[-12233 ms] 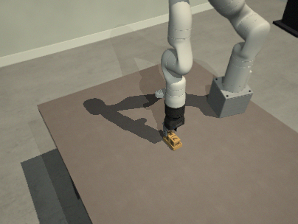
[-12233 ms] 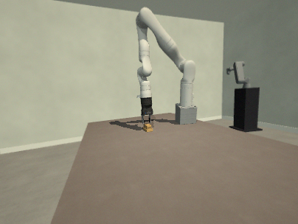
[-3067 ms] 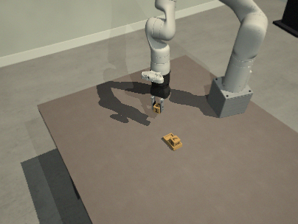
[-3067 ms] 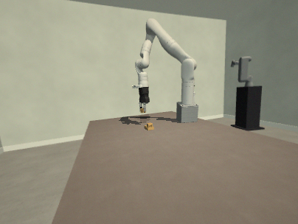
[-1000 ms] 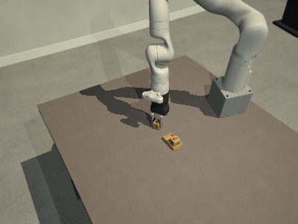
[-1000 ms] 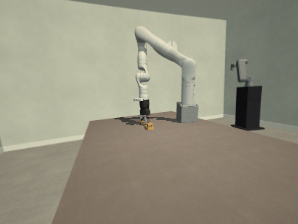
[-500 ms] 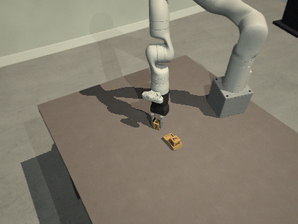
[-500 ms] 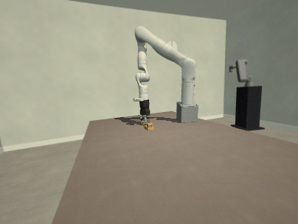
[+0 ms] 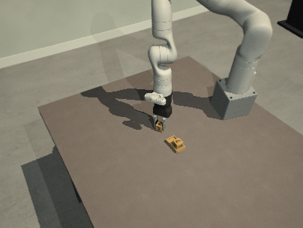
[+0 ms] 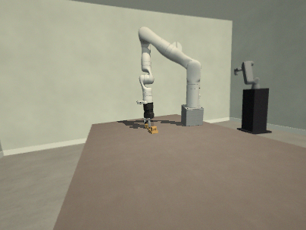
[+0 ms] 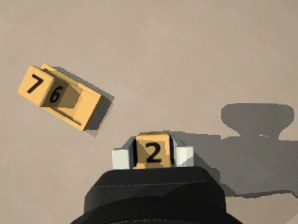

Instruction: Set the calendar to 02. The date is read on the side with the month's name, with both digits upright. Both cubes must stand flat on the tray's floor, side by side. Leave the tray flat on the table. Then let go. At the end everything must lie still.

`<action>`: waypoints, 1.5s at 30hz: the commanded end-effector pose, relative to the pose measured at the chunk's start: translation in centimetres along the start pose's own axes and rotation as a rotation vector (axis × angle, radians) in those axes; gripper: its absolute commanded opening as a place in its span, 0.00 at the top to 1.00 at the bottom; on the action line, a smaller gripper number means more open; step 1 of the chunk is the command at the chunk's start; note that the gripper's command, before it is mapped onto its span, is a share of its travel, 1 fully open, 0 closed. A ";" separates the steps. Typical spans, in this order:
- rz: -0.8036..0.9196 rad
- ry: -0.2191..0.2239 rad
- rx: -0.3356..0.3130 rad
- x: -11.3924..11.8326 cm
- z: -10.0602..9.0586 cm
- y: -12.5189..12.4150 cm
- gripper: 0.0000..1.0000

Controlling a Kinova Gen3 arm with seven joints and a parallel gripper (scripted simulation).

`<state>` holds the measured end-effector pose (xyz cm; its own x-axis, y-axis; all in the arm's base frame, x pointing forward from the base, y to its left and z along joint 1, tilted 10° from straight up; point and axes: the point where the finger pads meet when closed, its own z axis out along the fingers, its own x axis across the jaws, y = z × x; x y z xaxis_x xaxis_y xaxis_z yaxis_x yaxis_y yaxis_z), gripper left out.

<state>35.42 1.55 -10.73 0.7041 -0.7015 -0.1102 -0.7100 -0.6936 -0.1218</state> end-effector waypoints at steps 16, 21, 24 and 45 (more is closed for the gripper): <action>-0.001 -0.004 0.003 -0.5 0.0 -0.3 0.40; -0.005 -0.003 0.003 -0.5 0.0 -0.3 0.40; -0.006 -0.003 0.003 -0.5 0.0 -0.3 0.40; -0.006 -0.003 0.003 -0.5 0.0 -0.3 0.40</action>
